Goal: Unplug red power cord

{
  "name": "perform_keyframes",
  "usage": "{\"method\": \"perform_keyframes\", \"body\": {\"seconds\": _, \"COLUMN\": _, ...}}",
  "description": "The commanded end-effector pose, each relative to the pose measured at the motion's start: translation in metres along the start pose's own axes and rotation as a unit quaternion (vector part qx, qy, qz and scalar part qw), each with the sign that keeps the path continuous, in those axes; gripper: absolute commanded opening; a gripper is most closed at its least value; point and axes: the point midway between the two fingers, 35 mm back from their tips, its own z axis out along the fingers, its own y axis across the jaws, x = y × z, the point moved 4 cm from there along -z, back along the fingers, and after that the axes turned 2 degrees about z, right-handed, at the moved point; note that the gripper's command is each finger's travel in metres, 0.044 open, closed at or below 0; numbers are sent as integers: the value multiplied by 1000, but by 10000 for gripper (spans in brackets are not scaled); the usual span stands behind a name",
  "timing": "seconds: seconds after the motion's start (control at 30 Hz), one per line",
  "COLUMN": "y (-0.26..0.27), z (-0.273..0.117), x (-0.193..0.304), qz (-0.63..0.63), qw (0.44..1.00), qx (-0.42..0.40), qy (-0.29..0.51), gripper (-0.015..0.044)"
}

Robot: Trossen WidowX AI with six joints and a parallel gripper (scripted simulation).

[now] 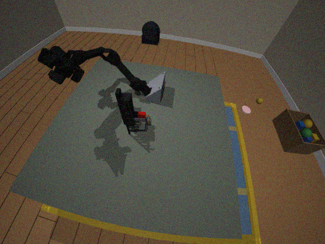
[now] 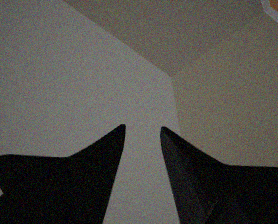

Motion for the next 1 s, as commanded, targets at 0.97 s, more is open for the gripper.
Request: {"method": "perform_keyframes", "body": {"seconds": 0.97, "y": -427, "z": 37, "x": 72, "qz": -604, "qw": 404, "qx": 522, "qy": 445, "gripper": 160}}
